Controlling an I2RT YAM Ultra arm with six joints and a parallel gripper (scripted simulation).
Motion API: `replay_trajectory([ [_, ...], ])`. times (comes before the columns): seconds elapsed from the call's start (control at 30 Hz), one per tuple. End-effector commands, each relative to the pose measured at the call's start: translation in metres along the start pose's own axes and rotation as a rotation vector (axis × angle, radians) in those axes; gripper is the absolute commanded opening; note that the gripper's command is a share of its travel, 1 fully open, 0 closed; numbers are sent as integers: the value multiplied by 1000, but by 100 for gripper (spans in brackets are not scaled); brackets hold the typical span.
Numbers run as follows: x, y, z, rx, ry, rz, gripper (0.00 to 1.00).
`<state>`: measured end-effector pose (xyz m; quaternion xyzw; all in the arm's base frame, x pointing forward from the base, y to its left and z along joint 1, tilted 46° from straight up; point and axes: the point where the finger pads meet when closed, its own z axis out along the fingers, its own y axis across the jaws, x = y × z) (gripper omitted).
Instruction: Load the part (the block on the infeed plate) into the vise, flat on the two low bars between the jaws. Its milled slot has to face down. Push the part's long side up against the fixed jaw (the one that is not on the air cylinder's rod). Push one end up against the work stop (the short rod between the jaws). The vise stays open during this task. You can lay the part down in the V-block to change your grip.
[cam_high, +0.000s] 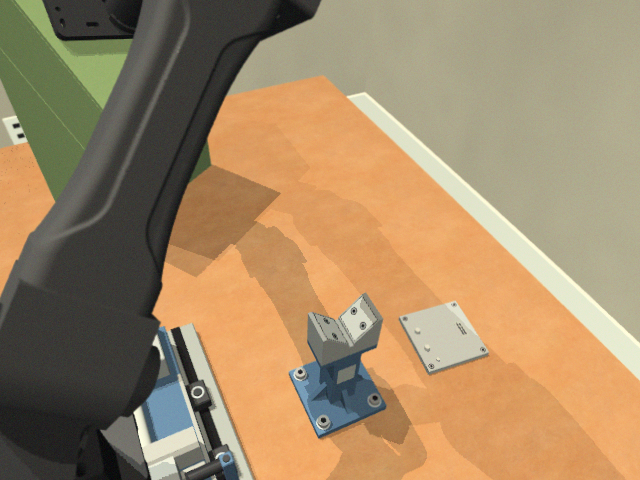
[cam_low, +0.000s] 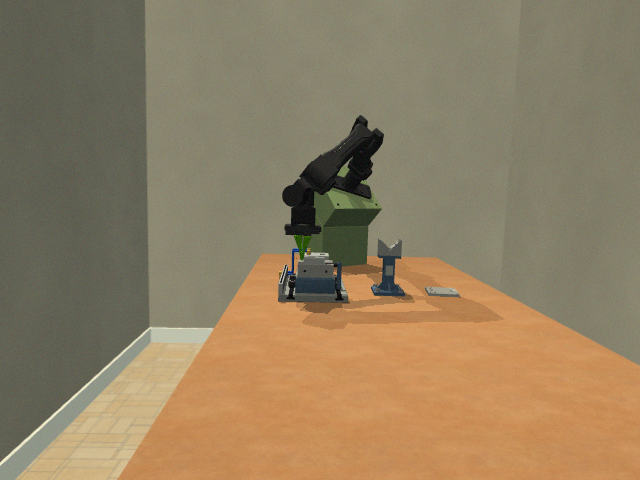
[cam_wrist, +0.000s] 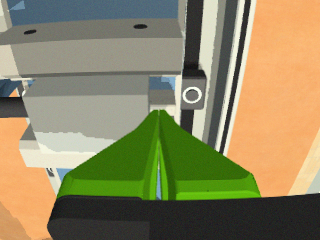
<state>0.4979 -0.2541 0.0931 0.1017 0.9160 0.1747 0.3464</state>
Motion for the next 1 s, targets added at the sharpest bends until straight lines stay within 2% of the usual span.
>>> replay_trajectory([
  [0.0,-6,7,-10,-10,-23,-2,0],
  [0.97,-8,8,-11,-9,-25,-4,0],
])
